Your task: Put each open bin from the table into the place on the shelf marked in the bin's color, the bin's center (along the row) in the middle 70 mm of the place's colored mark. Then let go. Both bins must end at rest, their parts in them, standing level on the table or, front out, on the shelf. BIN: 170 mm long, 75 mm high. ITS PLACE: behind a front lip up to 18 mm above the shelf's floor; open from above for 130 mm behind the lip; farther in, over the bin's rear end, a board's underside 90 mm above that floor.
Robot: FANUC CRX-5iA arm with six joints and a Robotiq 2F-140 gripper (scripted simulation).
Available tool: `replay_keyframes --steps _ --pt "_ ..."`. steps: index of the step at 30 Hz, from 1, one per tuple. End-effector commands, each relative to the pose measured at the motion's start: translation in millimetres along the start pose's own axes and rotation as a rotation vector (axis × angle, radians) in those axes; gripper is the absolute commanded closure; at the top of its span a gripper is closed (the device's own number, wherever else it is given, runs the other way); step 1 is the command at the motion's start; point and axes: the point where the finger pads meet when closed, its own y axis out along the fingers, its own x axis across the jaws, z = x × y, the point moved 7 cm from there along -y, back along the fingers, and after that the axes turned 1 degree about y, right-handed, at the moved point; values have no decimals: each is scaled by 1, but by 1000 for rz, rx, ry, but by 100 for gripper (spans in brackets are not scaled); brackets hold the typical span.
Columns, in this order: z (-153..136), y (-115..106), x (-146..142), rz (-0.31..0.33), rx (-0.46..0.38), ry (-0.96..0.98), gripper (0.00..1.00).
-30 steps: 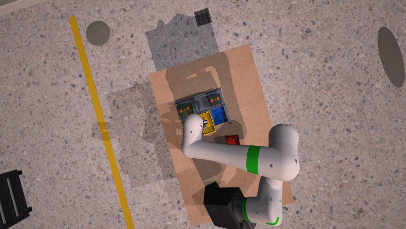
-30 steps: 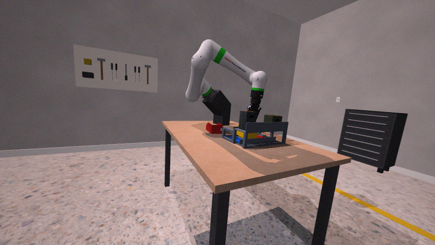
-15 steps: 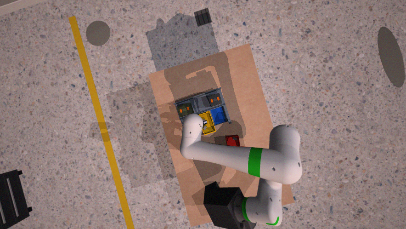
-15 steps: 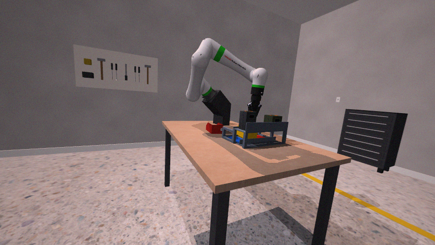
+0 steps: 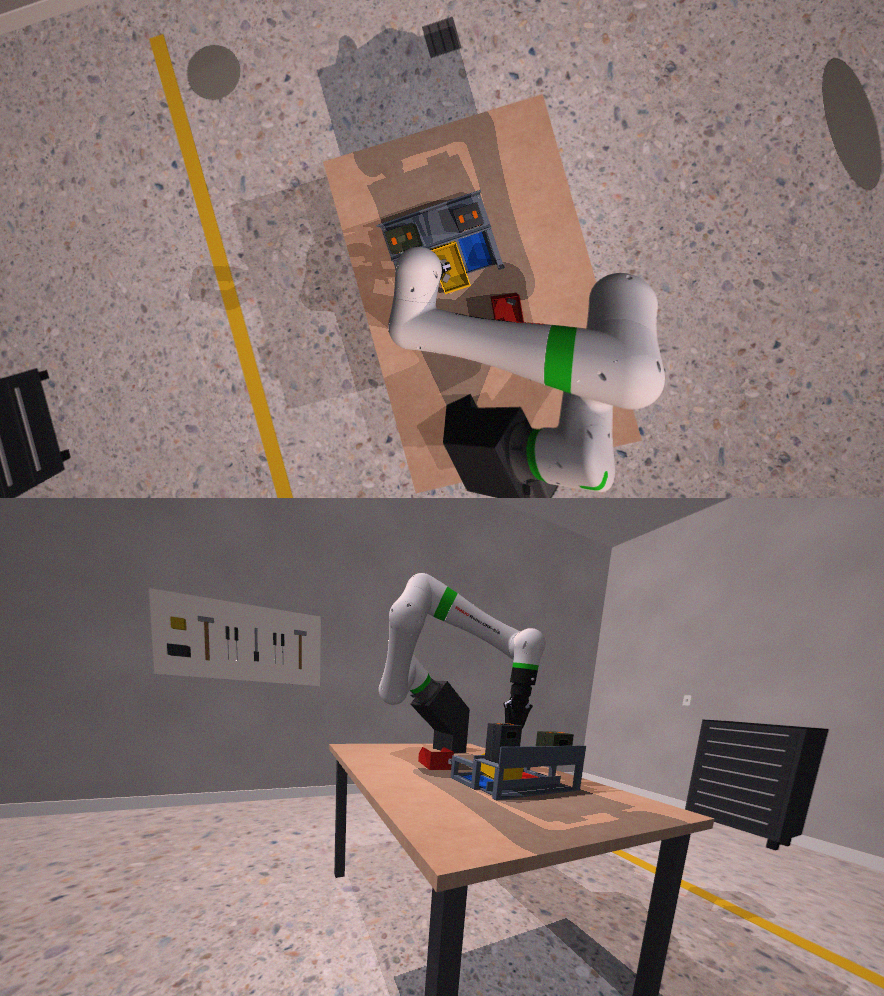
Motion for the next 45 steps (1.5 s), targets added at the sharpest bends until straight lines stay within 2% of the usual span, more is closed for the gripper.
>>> replay_keyframes --steps 1,14,43,44,45 --pt "0 -5 0 0 0 0 94" --pt "-2 -23 0 0 0 0 94" --pt "-4 -33 0 0 0 0 94" --pt "-4 -33 0 0 0 0 100" --pt "-4 -33 0 0 0 0 100"
